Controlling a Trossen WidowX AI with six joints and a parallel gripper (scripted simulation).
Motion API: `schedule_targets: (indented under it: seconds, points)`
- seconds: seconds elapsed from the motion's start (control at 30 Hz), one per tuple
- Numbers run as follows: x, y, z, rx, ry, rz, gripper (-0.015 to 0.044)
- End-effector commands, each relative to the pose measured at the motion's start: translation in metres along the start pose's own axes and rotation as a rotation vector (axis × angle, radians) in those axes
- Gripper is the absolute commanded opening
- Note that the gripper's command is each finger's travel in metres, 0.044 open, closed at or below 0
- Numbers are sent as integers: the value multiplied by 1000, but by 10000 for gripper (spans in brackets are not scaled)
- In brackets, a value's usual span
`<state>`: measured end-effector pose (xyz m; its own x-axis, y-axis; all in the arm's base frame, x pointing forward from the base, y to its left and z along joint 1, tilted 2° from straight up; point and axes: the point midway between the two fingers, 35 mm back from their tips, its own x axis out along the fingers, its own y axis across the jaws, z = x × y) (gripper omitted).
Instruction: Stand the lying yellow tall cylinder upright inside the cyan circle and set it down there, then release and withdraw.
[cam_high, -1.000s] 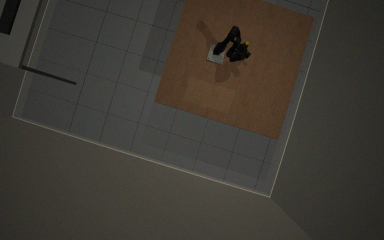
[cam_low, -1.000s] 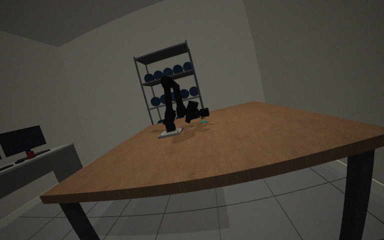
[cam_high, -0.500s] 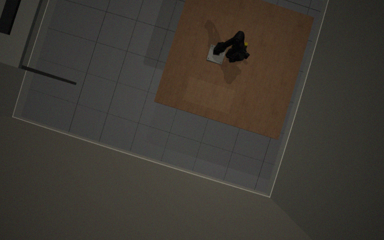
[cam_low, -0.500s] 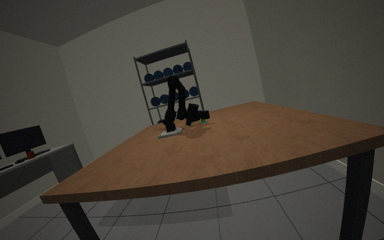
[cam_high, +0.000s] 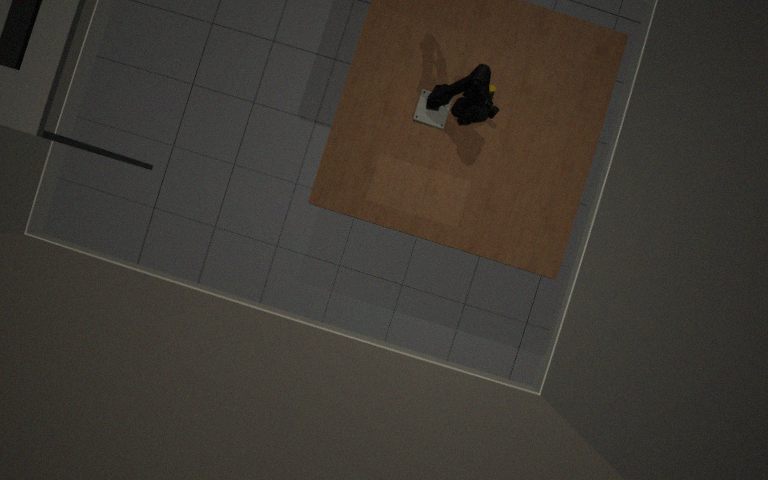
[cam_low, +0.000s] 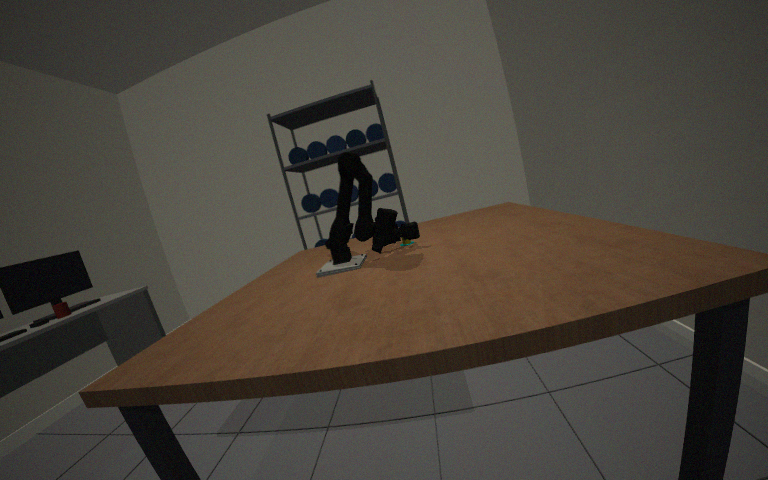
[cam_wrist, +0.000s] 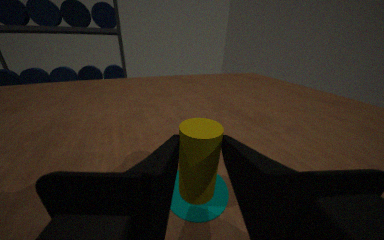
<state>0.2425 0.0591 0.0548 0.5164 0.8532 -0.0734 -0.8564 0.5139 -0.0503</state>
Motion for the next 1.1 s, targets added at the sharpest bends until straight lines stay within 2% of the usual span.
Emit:
schedule_targets:
  seconds: [0.0, 0.2, 0.23, 0.43, 1.07]
  points:
    - [0, 0, 0, 2, 1, -3, 236]
    - [0, 0, 0, 2, 1, -3, 394]
    - [0, 0, 0, 2, 1, -3, 400]
    - [0, -2, 3, 2, 1, -3, 400]
    - [-4, -11, 57, 1, 0, -2, 400]
